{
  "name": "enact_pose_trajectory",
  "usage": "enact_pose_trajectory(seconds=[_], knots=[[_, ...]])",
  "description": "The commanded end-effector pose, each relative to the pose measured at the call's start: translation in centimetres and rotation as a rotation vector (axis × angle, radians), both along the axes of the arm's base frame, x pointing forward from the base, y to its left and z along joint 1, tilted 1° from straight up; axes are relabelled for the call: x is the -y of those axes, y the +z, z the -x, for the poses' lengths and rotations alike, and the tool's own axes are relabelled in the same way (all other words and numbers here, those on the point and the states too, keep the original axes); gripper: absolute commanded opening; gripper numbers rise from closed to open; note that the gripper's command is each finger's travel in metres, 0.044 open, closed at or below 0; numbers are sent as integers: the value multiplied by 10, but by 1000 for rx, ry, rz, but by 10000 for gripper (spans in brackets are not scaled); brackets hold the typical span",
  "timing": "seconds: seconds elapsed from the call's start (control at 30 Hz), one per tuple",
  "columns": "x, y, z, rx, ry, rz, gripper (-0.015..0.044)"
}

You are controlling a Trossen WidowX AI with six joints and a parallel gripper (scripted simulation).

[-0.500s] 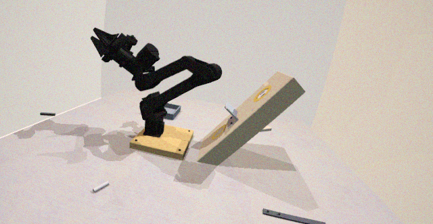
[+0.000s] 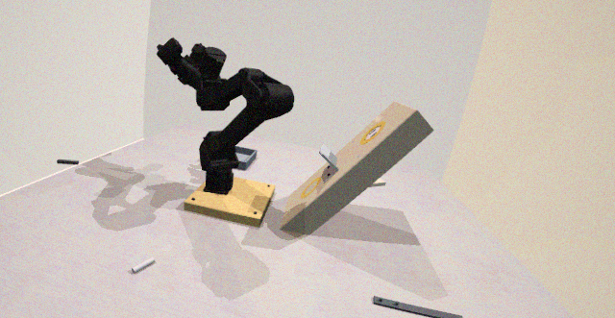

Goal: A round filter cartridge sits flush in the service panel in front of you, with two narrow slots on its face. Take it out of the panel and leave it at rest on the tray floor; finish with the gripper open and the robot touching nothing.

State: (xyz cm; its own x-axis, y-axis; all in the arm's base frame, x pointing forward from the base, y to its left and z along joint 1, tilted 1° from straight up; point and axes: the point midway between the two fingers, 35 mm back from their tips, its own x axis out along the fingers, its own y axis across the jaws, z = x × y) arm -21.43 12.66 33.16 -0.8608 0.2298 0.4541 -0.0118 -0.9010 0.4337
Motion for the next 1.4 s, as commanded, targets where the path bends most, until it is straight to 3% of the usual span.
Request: enact_pose_trajectory(seconds=[0.0,0.3,0.67,1.03,1.37], knots=[[-65,1,-30,65,-297,47,88],[-151,-6,-140,167,-842,185,88],[-165,-17,-308,284,-1460,423,88],[-65,-31,-459,363,-2037,813,88],[90,-43,-509,330,-2425,1319,88]])
